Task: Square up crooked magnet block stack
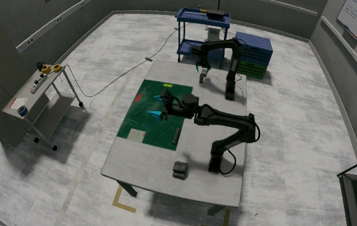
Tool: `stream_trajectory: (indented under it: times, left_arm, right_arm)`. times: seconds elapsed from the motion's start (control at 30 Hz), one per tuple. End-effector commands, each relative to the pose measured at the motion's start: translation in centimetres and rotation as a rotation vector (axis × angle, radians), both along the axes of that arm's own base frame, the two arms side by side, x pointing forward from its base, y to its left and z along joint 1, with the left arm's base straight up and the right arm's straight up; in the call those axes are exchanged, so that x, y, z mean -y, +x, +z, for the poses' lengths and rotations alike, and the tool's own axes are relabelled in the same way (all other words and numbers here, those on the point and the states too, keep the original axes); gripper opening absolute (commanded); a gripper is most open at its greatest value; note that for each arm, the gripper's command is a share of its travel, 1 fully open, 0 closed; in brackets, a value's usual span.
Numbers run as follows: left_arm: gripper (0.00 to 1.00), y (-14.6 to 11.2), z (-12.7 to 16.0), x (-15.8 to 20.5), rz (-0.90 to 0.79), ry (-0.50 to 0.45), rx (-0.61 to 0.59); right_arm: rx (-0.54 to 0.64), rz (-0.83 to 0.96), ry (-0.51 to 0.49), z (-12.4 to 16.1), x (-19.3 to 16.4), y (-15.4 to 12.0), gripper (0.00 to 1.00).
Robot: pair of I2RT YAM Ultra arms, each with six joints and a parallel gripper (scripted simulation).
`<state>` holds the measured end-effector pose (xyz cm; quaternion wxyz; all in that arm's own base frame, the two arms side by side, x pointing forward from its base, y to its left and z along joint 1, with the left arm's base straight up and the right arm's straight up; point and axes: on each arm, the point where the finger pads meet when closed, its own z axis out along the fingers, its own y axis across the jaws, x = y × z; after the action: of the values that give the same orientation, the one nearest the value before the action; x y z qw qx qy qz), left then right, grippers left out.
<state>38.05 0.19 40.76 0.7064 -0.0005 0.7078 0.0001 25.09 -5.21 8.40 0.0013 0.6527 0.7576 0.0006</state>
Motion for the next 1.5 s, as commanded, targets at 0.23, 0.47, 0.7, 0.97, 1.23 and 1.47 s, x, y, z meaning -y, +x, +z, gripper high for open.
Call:
stream_trajectory:
  times: [0.23,0.47,0.7,0.97,1.23,1.47]
  left_arm:
    - [1.00,-0.9,1.8,0.2,-0.002,0.008,0.027]
    - [1.00,-0.9,1.8,0.2,-0.002,0.008,0.027]
    - [1.00,-0.9,1.8,0.2,-0.002,0.008,0.027]
    - [1.00,-0.9,1.8,0.2,-0.002,0.008,0.027]
    - [1.00,-0.9,1.8,0.2,-0.002,0.008,0.027]
    - [1.00,-0.9,1.8,0.2,-0.002,0.008,0.027]
  right_arm:
    - [-0.013,0.524,0.008,0.4,0.4,0.3,0.77]
    - [-0.013,0.900,0.011,0.4,0.4,0.3,0.77]
    - [-0.005,1.364,0.011,0.4,0.4,0.5,0.77]
    - [-0.007,1.379,0.017,0.3,0.0,0.3,0.77]
    - [0.007,1.359,0.003,-2.9,-0.3,0.5,0.77]
    - [0.006,1.358,0.005,-4.6,-0.3,0.8,0.77]
